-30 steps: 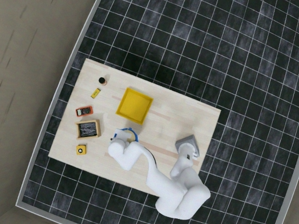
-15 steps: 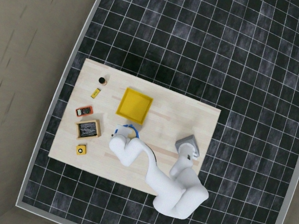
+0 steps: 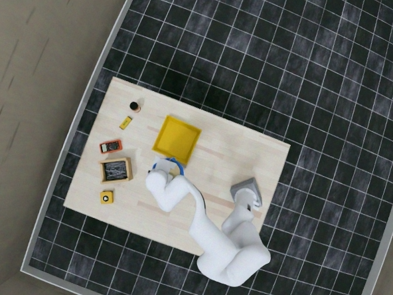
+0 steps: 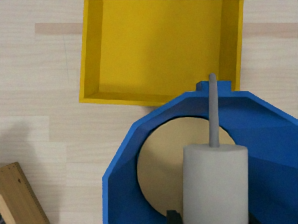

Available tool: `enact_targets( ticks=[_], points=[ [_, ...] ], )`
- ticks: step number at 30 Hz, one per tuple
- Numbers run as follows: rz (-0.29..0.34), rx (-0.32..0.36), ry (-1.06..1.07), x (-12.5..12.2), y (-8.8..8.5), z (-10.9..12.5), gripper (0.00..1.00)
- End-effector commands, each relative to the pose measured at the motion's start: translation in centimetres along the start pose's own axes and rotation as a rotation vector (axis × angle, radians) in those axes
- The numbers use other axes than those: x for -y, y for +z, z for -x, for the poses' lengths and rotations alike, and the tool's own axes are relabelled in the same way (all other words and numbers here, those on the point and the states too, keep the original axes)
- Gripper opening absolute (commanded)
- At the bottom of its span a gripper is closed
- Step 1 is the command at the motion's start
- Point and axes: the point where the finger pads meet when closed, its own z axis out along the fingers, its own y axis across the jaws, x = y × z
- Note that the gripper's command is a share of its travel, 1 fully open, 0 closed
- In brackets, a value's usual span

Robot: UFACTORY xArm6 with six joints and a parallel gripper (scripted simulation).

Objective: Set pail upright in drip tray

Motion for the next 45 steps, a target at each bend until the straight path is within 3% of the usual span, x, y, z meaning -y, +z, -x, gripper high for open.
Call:
enact_targets(
  ticks=[1,45],
  points=[
    [-0.005,-0.001,-0.001,0.3,-0.2,-1.2,0.00],
    [-0.004,-0.002,-0.001,1.9,-0.2,-13.0,0.00]
  ],
)
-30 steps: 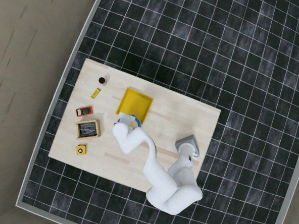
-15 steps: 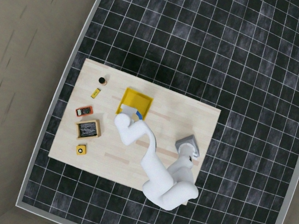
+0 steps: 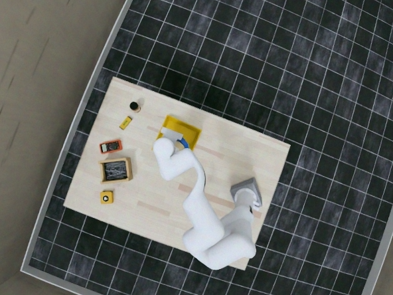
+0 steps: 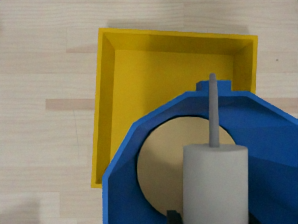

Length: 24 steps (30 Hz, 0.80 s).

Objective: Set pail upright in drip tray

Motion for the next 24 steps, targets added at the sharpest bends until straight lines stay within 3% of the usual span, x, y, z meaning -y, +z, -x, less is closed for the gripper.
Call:
enact_targets(
  ticks=[1,24],
  points=[
    [-0.005,-0.002,-0.002,0.3,-0.2,-0.9,0.00],
    [-0.004,-0.003,-0.002,0.9,-0.2,-5.1,0.00]
  ],
)
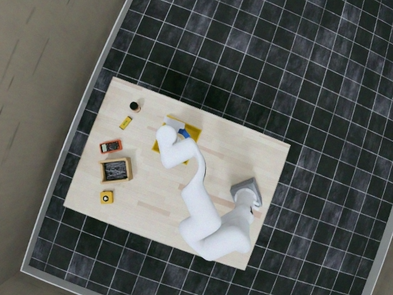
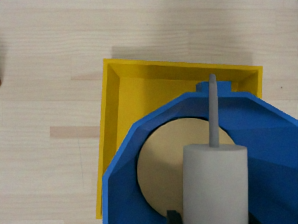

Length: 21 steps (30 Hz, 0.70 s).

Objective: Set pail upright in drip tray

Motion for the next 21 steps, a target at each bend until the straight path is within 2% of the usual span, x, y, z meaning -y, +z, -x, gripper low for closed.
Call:
enact_targets(
  ticks=[1,21],
  points=[
    [-0.004,-0.003,-0.001,0.2,-0.2,-0.7,0.00],
    [-0.004,-0.003,-0.001,0.5,-0.2,-2.4,0.00]
  ],
)
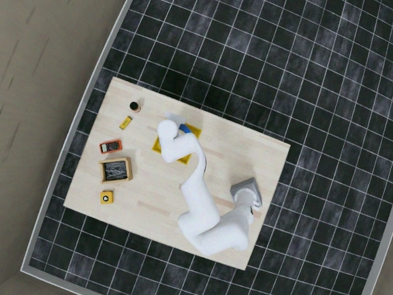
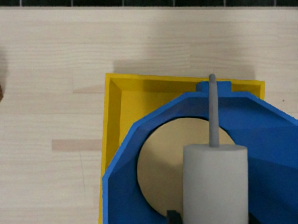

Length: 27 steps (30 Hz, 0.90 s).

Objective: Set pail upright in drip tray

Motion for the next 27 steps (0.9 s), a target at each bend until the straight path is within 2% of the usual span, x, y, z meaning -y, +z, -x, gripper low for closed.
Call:
enact_targets(
  ticks=[1,27],
  points=[
    [-0.004,-0.003,-0.001,0.16,-0.24,-0.31,0.00],
    [-0.004,-0.003,-0.001,0.21,-0.24,-0.67,0.00]
  ],
)
